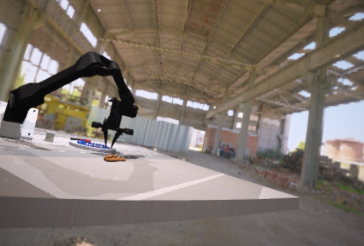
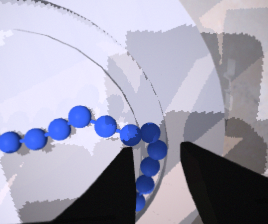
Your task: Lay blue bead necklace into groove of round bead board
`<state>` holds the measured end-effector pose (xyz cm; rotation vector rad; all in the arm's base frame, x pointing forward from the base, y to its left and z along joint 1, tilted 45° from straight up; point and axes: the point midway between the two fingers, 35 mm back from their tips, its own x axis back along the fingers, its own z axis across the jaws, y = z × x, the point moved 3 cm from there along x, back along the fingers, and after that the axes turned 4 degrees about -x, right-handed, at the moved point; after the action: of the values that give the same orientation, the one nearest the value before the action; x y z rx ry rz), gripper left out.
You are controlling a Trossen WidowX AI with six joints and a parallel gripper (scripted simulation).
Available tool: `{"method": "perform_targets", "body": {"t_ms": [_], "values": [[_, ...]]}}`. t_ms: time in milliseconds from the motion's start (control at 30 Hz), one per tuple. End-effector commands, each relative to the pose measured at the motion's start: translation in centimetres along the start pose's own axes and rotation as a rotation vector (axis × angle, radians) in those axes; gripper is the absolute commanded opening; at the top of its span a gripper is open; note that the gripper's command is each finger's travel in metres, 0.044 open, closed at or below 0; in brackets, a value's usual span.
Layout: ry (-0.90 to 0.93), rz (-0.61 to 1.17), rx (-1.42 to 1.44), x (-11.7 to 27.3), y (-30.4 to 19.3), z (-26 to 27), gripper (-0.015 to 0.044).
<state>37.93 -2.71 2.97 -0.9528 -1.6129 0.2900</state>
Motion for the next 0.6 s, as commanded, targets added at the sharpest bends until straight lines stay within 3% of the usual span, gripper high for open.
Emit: {"method": "perform_targets", "body": {"t_ms": [0, 300, 567], "values": [[0.000, 0.000, 0.000, 0.07, -0.02, 0.00, 0.0210], [0.002, 0.002, 0.007, 0.18, -0.03, 0.04, 0.0440], [0.001, 0.001, 0.007, 0.49, -0.03, 0.05, 0.0440]]}}
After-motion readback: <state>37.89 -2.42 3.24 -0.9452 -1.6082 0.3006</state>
